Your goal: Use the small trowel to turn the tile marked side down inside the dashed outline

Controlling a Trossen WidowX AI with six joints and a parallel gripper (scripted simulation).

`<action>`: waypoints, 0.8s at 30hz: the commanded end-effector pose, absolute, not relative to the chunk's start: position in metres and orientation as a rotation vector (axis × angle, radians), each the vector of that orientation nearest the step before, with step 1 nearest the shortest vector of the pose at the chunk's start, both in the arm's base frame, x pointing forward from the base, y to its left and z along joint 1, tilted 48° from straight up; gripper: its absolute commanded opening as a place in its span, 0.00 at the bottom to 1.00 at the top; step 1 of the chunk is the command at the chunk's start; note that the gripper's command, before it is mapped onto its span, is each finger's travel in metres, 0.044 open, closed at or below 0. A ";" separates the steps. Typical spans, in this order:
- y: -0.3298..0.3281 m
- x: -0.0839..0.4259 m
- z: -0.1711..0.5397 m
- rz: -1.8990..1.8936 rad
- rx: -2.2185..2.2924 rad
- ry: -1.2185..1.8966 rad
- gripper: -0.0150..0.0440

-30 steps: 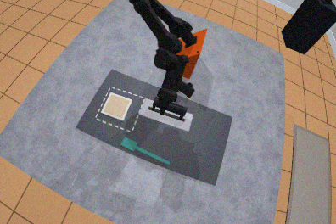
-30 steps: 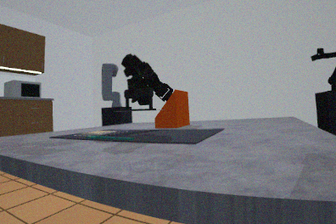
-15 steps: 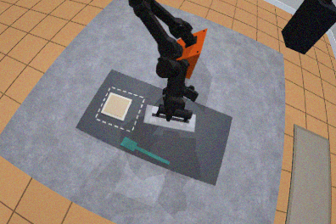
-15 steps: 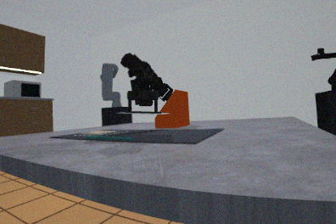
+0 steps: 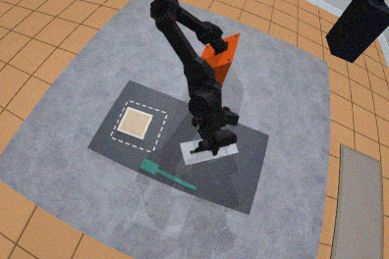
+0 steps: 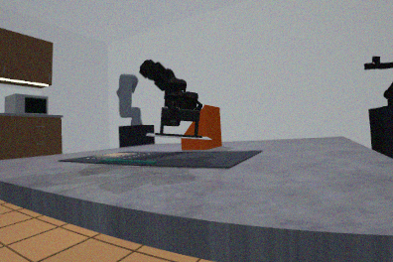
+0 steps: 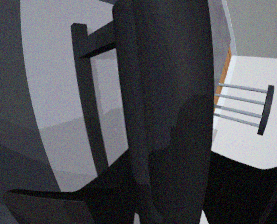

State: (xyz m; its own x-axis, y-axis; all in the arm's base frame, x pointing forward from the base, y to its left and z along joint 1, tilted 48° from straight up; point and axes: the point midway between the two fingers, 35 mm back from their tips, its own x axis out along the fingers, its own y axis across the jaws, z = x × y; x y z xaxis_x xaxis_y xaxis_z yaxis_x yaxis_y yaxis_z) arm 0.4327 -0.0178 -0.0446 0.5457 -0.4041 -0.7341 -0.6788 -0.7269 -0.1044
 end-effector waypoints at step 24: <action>0.038 0.442 -0.134 1.908 -2.321 0.394 0.25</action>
